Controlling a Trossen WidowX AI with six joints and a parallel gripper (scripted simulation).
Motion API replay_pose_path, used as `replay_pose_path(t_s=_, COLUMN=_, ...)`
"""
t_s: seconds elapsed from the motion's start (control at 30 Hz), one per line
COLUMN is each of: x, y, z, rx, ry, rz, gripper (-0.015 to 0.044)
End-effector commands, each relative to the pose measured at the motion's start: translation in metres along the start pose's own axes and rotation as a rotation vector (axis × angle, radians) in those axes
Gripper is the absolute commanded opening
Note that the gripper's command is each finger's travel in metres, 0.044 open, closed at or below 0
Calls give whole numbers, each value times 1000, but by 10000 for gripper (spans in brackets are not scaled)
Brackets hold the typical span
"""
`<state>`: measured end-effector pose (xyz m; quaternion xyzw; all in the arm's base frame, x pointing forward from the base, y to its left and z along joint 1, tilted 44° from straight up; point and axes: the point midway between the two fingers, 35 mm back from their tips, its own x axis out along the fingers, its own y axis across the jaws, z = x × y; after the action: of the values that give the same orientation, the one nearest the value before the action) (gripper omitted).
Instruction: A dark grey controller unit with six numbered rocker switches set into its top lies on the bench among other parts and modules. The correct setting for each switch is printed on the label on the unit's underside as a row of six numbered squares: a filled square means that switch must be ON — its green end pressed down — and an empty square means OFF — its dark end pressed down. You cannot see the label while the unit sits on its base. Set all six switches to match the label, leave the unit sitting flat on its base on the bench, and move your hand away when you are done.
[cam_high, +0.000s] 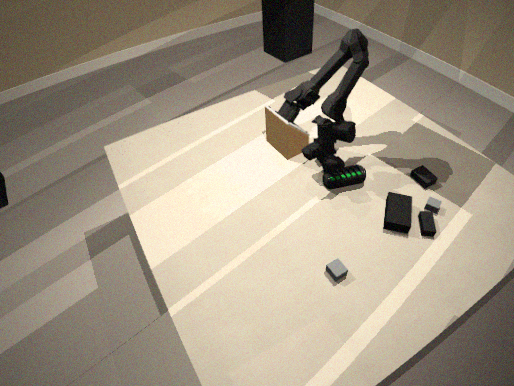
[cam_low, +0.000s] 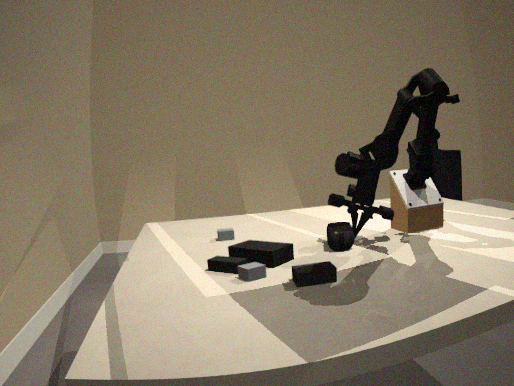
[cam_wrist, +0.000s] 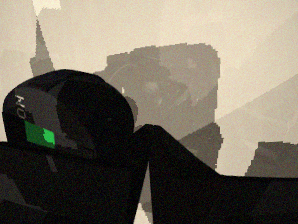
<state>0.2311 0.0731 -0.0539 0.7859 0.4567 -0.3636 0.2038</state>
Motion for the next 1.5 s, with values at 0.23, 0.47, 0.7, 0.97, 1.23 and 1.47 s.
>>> replay_pose_path(t_s=0.23, x=3, y=8, z=0, rx=-2, ry=-1, rz=-2, gripper=0)
replay_pose_path(t_s=0.47, x=5, y=15, z=0, rx=-3, ry=-1, rz=-1, gripper=0)
replay_pose_path(t_s=0.7, x=7, y=24, z=0, rx=-3, ry=-1, rz=-1, gripper=0)
replay_pose_path(t_s=0.97, x=10, y=33, z=-1, rx=-3, ry=-1, rz=0, gripper=0)
replay_pose_path(t_s=1.23, x=-19, y=23, z=0, rx=1, ry=-6, rz=-4, gripper=0)
replay_pose_path(t_s=1.47, x=-54, y=6, z=0, rx=-3, ry=-3, rz=-1, gripper=0)
